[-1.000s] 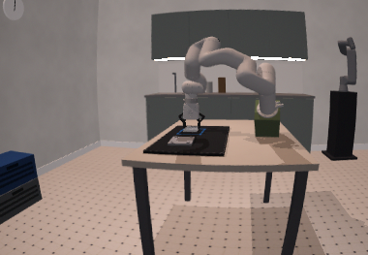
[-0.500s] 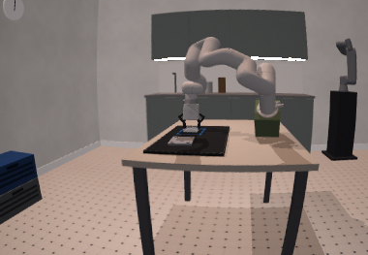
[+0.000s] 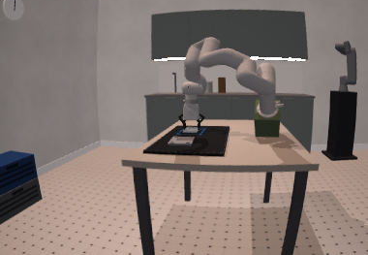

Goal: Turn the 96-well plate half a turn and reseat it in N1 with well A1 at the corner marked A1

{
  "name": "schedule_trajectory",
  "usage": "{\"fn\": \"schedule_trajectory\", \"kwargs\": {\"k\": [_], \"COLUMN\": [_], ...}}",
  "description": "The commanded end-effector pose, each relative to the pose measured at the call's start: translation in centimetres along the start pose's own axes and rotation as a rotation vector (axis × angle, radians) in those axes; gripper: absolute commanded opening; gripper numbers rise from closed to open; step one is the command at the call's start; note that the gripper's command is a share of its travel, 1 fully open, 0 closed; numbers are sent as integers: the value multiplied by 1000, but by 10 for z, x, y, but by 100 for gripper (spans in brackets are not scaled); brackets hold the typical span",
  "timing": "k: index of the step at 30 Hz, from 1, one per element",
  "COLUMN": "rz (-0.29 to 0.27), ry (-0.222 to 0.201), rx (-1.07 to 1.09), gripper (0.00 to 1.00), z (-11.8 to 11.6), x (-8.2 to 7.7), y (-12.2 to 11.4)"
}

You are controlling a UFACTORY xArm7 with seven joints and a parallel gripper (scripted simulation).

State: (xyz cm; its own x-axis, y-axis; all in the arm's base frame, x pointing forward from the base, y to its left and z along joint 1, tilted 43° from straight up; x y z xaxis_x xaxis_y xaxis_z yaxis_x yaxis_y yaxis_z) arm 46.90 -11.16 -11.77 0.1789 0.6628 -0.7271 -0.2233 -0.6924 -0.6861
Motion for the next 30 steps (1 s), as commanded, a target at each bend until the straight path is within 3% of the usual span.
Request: {"fn": "schedule_trajectory", "kwargs": {"k": [1,13,14,30], "rz": [3,3,3,3], "ry": [4,4,4,4], "rx": [0,0,0,0], "gripper": [0,0,100,100], "z": [-1,-1,-1,-1], "x": [-2,0,1,1], "y": [1,1,1,1]}}
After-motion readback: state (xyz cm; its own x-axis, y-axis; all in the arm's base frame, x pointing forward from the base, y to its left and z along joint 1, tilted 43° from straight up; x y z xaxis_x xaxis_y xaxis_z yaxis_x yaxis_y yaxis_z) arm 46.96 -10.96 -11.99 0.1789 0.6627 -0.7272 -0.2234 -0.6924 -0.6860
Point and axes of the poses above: the point where the finger pads meet when closed, its own x axis out along the fingers, its own z axis across the jaws, y = z × x, the point moved 4 cm from there along -x, back along the fingers, and after that the axes turned 9 degrees about x, right-handed, at the moved point
